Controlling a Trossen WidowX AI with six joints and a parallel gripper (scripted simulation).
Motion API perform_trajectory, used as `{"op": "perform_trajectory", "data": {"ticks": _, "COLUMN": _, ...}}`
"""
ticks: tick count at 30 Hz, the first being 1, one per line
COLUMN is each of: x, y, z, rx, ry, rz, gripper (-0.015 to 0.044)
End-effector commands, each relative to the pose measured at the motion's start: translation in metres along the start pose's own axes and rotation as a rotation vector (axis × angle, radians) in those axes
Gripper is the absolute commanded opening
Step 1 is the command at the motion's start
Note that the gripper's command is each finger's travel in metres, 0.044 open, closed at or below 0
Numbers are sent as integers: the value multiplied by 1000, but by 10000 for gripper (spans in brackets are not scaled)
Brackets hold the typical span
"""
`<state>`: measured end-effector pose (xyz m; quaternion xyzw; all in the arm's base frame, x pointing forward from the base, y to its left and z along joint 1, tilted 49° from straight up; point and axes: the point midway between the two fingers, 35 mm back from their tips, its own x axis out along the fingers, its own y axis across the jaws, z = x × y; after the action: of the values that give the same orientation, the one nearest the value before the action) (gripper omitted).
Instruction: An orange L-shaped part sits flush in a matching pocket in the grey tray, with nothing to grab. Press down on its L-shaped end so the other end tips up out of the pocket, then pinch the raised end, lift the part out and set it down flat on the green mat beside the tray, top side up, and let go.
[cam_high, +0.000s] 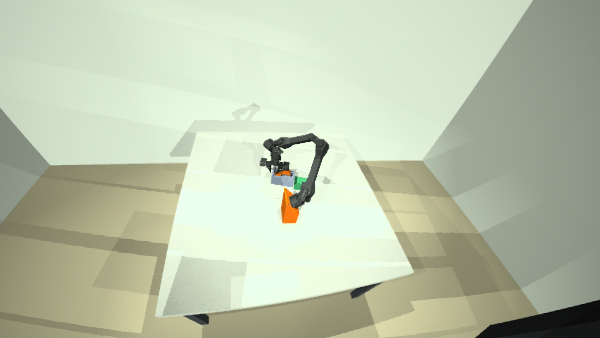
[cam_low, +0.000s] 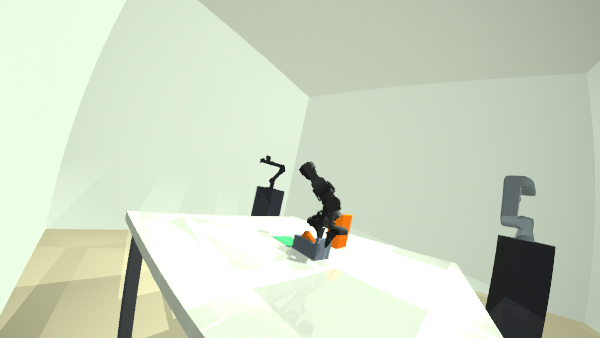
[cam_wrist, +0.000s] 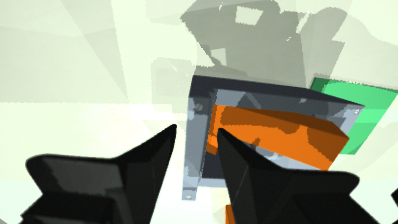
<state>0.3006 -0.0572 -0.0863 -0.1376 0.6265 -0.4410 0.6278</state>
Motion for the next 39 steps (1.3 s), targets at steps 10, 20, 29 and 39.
{"op": "perform_trajectory", "data": {"ticks": 10, "x": 21, "y": -1, "z": -1, "rx": -6, "ry": -3, "rz": -6, "gripper": 180}}
{"op": "perform_trajectory", "data": {"ticks": 20, "x": 22, "y": -1, "z": -1, "rx": -6, "ry": -3, "rz": -6, "gripper": 180}}
{"op": "perform_trajectory", "data": {"ticks": 29, "x": 20, "y": 1, "z": -1, "rx": -5, "ry": -7, "rz": 2, "gripper": 180}}
{"op": "perform_trajectory", "data": {"ticks": 39, "x": 12, "y": 8, "z": -1, "rx": -6, "ry": -4, "rz": -2, "gripper": 180}}
